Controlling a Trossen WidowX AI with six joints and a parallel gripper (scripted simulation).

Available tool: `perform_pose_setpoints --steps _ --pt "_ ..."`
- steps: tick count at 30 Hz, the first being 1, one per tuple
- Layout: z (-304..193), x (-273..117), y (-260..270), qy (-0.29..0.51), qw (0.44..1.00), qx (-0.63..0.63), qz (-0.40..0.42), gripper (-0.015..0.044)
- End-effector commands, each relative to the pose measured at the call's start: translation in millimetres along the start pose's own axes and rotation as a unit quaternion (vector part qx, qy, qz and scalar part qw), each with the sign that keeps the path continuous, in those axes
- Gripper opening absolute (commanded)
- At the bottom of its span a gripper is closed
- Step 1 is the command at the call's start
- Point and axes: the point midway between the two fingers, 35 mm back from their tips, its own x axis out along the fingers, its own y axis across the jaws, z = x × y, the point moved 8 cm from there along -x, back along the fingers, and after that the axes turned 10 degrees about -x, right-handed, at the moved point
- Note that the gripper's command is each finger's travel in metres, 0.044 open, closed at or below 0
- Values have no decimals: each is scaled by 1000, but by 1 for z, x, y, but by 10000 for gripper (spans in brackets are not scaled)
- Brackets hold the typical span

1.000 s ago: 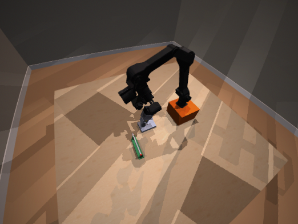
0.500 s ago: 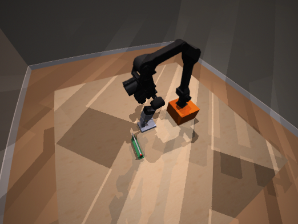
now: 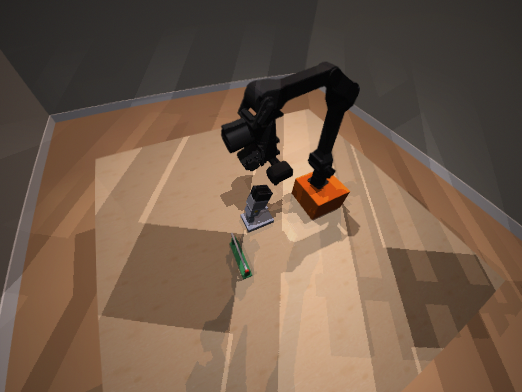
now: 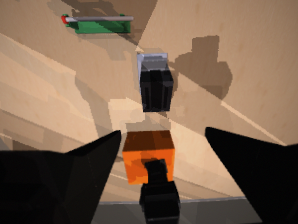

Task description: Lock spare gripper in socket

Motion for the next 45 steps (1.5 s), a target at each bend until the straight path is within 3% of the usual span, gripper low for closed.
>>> perform_pose_setpoints --steps 1,9,19,22,28,34,40,45 --pt "-5 -8 1 -16 1000 -1 -2 440" --pt "-4 -6 0 -15 1000 0 -2 440" --pt "7 -9 104 -19 1000 -7 2 180" --pt "2 -9 130 -16 1000 -1 3 180" --pt "4 -9 132 -16 1000 -8 2 180" --pt "62 8 134 -21 966 -254 -52 180" --pt "121 35 131 6 863 -494 -106 180" --pt "147 52 128 30 793 -595 -126 180"
